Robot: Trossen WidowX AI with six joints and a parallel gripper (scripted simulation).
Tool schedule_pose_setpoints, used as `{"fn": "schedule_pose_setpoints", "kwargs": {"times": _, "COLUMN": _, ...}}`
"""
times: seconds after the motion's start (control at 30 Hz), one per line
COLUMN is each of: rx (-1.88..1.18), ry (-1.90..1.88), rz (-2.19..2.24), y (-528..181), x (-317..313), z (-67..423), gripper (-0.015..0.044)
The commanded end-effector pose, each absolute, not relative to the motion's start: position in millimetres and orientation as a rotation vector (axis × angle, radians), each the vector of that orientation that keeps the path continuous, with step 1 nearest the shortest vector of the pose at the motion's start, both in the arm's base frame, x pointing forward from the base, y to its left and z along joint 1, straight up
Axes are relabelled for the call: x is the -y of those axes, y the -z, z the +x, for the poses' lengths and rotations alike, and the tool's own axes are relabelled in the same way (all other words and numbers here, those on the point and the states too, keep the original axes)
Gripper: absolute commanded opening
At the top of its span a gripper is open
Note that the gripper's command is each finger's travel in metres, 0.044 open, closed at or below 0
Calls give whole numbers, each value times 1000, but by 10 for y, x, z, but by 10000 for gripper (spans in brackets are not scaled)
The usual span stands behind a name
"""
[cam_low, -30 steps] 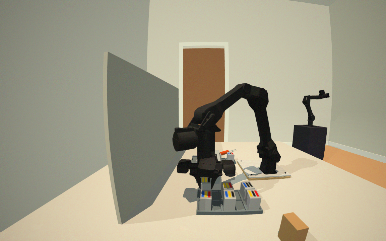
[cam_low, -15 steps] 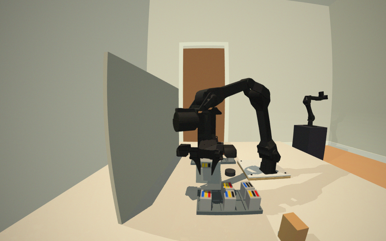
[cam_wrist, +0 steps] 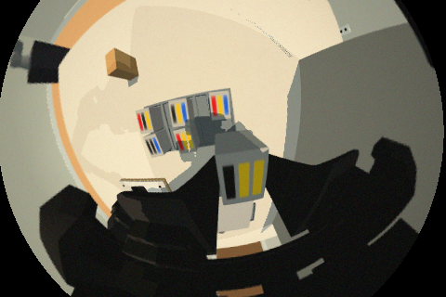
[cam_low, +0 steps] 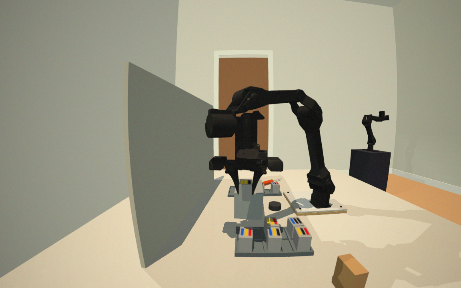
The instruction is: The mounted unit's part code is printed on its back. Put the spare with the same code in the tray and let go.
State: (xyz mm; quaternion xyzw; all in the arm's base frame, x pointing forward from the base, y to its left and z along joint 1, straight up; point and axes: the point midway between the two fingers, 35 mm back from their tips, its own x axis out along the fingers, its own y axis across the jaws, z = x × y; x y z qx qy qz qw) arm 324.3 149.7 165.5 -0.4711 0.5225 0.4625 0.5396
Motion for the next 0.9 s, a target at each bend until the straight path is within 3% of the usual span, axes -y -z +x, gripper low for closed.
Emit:
{"fn": "schedule_pose_setpoints", "kwargs": {"times": 0.0, "rx": -1243, "ry": -1099, "rz": -1116, "y": -1788, "x": -1508, "z": 3242, "gripper": 0}}
{"fn": "schedule_pose_setpoints", "kwargs": {"times": 0.27, "rx": -1241, "ry": -1099, "rz": -1117, "y": -1958, "x": -1474, "z": 3241, "gripper": 0}}
{"fn": "schedule_pose_setpoints", "kwargs": {"times": 0.87, "rx": -1241, "ry": -1090, "rz": -1126, "y": -1966, "x": -422, "z": 3607, "gripper": 0}}
